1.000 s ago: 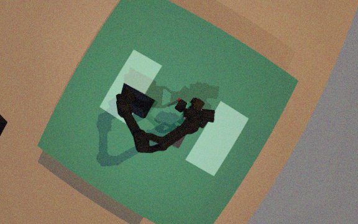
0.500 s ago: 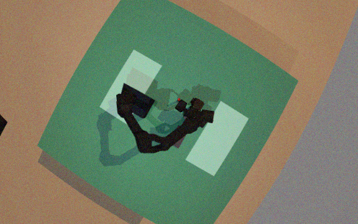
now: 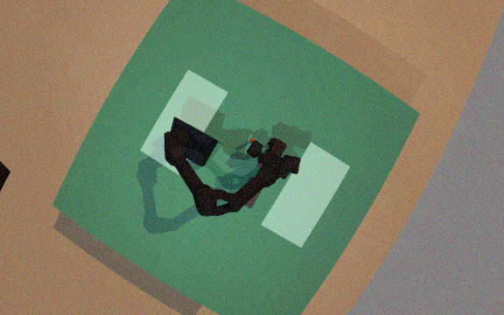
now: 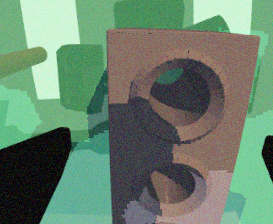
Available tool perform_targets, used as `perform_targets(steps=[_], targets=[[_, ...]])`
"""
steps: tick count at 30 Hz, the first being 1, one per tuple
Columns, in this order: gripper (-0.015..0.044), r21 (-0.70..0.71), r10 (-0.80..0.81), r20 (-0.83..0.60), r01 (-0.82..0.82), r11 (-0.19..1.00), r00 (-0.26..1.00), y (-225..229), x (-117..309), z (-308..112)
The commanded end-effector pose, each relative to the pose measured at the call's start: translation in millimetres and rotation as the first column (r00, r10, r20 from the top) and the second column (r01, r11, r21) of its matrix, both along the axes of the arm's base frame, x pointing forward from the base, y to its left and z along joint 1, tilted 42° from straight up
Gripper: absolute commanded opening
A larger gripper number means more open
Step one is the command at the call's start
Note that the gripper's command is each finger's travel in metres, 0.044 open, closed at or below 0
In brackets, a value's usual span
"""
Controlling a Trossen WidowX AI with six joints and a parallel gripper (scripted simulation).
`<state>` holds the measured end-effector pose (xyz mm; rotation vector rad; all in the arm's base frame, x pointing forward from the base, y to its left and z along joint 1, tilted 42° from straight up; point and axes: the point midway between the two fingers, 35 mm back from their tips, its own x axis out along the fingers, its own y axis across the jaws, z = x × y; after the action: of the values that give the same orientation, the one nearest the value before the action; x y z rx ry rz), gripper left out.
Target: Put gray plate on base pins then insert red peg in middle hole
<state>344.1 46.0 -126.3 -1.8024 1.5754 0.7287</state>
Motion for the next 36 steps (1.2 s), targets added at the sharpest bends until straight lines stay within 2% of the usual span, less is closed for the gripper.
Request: perform_targets(steps=[1, 7, 17, 24, 29, 36], targets=[[0.0440, -0.005, 0.003, -0.004, -0.003, 1.000, 1.000, -4.8, -0.2, -5.1], [0.0440, -0.006, 0.003, -0.004, -0.003, 1.000, 1.000, -9.7, 0.3, -10.2], [0.0177, -0.006, 0.003, -0.004, -0.003, 1.000, 1.000, -9.7, 0.3, -10.2], [0.0131, -0.006, 0.003, -0.004, -0.003, 1.000, 1.000, -9.7, 0.3, -10.2], [0.0000, -0.005, 0.003, -0.004, -0.003, 1.000, 1.000, -4.3, 0.5, -4.9], [0.0000, -0.001, 0.004, -0.004, -0.004, 1.000, 1.000, 10.6, 0.2, 10.6]])
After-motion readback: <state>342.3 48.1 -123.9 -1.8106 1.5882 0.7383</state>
